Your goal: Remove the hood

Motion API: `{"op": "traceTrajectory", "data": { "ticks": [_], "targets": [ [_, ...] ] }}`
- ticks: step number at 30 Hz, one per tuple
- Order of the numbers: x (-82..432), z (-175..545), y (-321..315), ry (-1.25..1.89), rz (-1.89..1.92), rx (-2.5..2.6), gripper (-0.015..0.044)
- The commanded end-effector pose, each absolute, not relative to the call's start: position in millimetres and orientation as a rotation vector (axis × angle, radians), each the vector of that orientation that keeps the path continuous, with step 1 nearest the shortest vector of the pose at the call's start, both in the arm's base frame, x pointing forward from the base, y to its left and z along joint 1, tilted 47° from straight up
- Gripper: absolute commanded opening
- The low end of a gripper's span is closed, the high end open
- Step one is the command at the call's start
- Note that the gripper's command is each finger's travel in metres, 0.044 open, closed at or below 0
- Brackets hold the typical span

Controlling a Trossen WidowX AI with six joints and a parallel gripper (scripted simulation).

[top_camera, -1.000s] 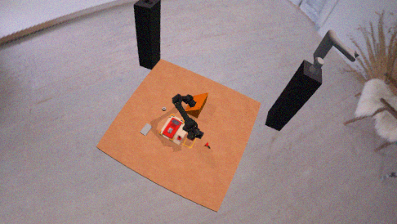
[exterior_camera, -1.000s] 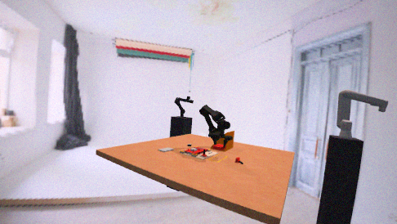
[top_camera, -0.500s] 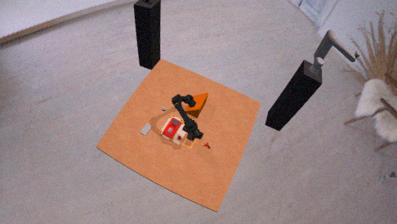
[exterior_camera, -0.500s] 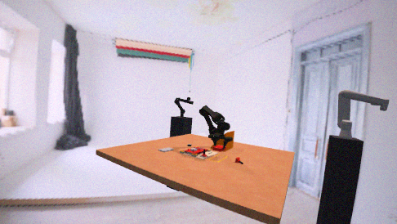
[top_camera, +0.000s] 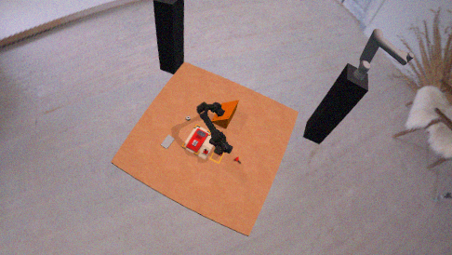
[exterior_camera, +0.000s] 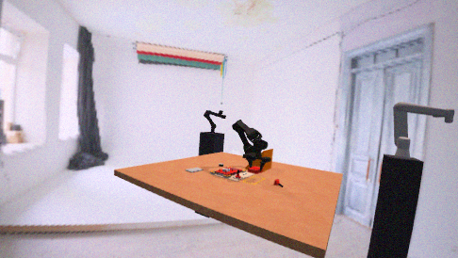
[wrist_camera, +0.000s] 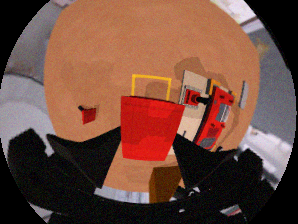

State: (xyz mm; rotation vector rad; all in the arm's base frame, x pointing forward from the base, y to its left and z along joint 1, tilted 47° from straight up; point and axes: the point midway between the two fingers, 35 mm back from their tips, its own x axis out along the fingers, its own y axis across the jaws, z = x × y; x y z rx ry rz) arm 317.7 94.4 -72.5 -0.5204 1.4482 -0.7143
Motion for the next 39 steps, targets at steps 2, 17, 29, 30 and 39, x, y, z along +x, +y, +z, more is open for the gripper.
{"op": "traceTrajectory", "data": {
  "ticks": [2,17,29,30,39],
  "targets": [
    [316,-75,90,1.449,-0.715,-0.531,0.0000],
    [316,-81,84,1.449,-0.716,-0.532,0.0000],
    [315,-86,78,1.449,-0.716,-0.532,0.0000],
    [315,-86,78,1.449,-0.716,-0.532,0.0000],
    [315,-90,74,1.448,-0.717,-0.533,0.0000]
  ]
}}
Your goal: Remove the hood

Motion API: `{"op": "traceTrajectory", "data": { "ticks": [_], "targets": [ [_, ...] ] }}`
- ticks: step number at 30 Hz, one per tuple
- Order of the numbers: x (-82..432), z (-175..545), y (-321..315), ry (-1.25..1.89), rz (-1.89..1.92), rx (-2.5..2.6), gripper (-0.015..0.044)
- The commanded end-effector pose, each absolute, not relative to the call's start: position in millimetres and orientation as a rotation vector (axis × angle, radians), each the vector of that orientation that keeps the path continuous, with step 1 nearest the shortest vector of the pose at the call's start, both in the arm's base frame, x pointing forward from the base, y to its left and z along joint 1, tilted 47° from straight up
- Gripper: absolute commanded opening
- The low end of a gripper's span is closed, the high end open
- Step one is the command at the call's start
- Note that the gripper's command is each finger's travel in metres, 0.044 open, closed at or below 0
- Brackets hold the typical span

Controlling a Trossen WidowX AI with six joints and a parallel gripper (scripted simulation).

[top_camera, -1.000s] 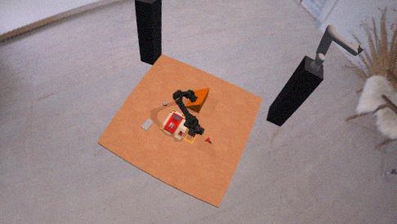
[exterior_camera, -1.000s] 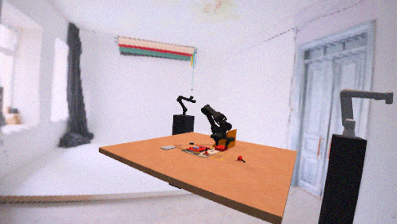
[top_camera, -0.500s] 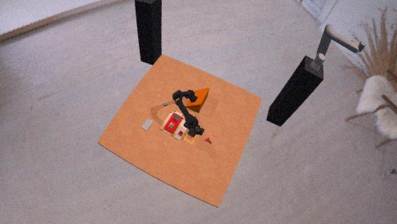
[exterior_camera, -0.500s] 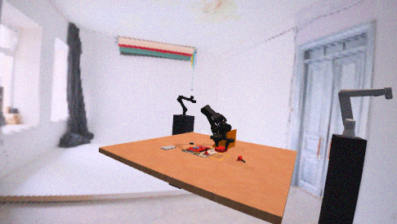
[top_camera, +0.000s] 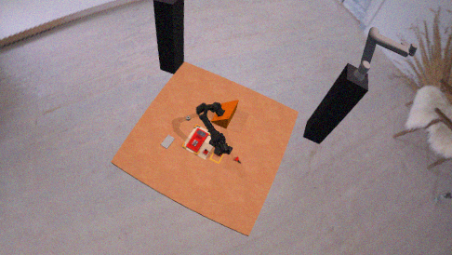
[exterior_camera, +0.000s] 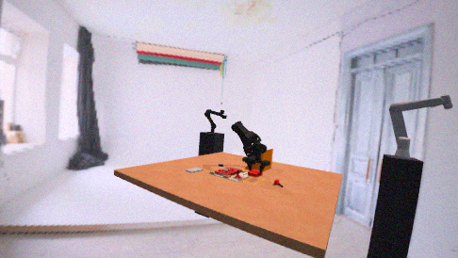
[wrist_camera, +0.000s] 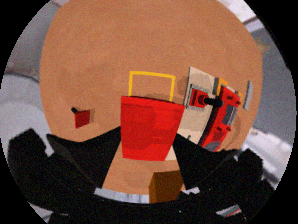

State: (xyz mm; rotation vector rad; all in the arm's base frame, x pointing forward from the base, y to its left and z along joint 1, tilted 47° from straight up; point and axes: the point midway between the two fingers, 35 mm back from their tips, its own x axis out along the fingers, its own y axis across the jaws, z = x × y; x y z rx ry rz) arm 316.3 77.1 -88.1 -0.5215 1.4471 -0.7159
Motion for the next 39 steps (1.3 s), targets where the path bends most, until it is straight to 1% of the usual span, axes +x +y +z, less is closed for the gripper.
{"op": "traceTrajectory", "data": {
  "ticks": [1,39],
  "targets": [
    [314,-90,74,1.448,-0.717,-0.533,0.0000],
    [313,-102,60,1.448,-0.718,-0.534,0.0000]
  ]
}}
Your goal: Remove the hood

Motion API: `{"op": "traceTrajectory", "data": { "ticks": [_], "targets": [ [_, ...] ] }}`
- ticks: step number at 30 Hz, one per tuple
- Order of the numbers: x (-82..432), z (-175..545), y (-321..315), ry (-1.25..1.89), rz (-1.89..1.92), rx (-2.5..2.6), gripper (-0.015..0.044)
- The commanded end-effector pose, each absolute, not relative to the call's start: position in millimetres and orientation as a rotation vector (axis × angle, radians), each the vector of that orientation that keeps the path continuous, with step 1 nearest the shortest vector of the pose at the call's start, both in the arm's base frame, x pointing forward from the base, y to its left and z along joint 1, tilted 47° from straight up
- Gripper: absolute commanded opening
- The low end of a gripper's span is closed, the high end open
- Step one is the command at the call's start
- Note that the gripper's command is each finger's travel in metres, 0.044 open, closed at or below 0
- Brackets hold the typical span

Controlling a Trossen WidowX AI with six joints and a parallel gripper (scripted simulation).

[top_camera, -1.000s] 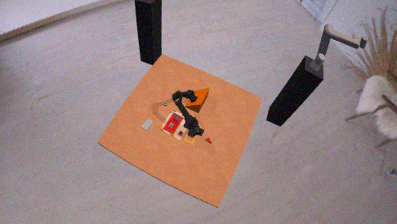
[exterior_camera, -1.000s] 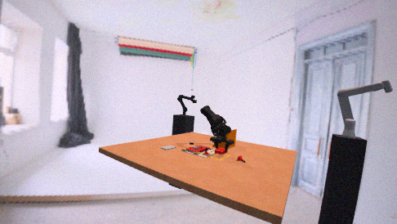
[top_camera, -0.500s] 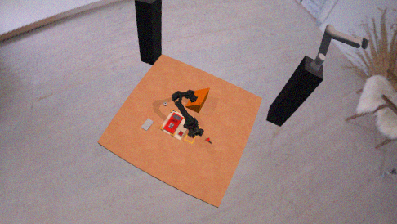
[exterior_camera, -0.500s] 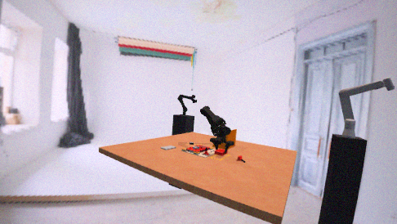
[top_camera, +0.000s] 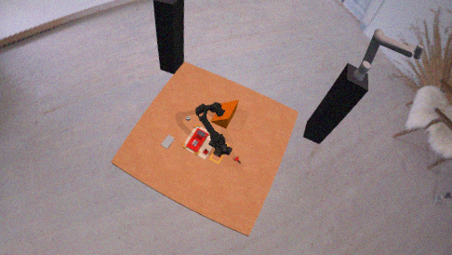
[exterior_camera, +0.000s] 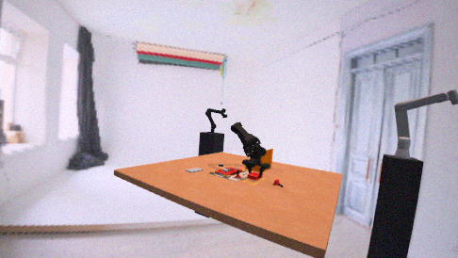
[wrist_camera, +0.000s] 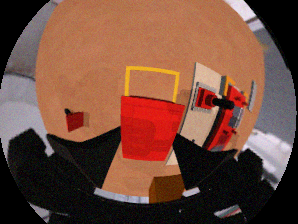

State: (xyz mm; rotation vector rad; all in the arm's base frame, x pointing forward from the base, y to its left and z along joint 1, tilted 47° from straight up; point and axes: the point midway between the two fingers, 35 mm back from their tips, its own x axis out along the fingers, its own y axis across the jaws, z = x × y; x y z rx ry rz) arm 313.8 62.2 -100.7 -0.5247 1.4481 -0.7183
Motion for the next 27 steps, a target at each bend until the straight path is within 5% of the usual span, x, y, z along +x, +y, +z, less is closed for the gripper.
{"op": "traceTrajectory", "data": {
  "ticks": [1,27],
  "targets": [
    [312.8,-102.2,59.5,1.448,-0.718,-0.534,0.0000],
    [312.5,-110.9,50.0,1.448,-0.719,-0.534,0.0000]
  ]
}}
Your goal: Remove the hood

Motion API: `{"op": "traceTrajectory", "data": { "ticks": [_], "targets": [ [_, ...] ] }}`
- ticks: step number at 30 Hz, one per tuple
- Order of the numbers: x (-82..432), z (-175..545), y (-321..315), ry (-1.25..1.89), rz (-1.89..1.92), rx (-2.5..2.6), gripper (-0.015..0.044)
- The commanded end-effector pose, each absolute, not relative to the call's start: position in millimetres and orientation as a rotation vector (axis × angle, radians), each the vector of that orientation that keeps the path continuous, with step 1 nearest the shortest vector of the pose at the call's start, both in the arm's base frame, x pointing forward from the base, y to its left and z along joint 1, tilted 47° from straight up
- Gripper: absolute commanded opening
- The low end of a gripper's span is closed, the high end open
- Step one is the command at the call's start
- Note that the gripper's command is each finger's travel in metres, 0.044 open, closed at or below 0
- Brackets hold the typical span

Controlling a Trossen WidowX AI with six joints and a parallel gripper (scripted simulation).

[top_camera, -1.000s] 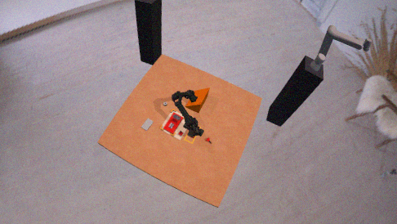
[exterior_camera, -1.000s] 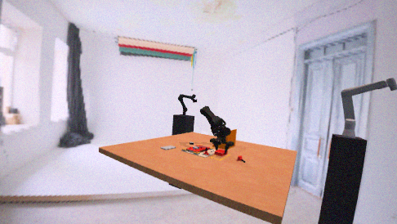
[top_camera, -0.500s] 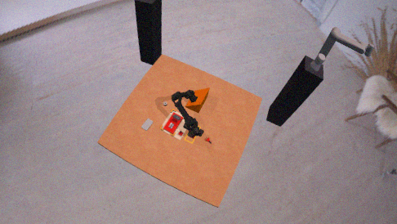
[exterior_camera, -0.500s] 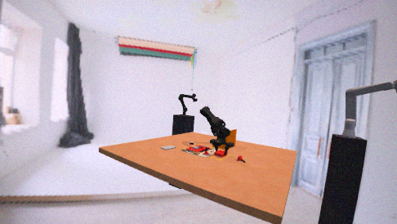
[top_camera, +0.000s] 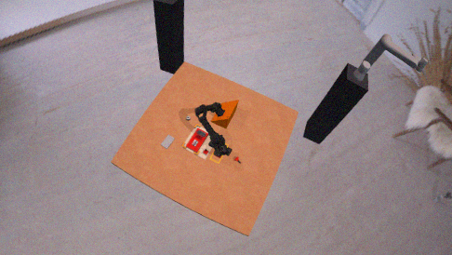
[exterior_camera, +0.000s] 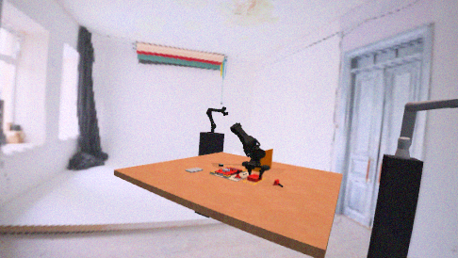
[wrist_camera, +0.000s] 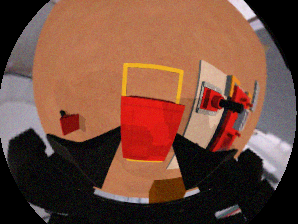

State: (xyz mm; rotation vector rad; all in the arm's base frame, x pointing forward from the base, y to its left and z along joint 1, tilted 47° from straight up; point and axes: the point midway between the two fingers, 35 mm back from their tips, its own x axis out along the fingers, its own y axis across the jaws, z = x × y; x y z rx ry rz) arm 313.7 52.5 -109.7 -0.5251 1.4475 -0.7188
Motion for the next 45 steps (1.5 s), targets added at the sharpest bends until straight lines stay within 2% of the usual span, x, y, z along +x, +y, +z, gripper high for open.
{"op": "traceTrajectory", "data": {
  "ticks": [1,2,19,28,45],
  "targets": [
    [312,-111,50,1.448,-0.719,-0.534,0.0000],
    [312,-111,50,1.448,-0.719,-0.534,0.0000],
    [314,-109,53,1.448,-0.719,-0.525,0.0440],
    [315,-63,103,1.449,-0.726,-0.531,0.0440],
    [315,-62,105,1.449,-0.726,-0.531,0.0440]
  ]
}}
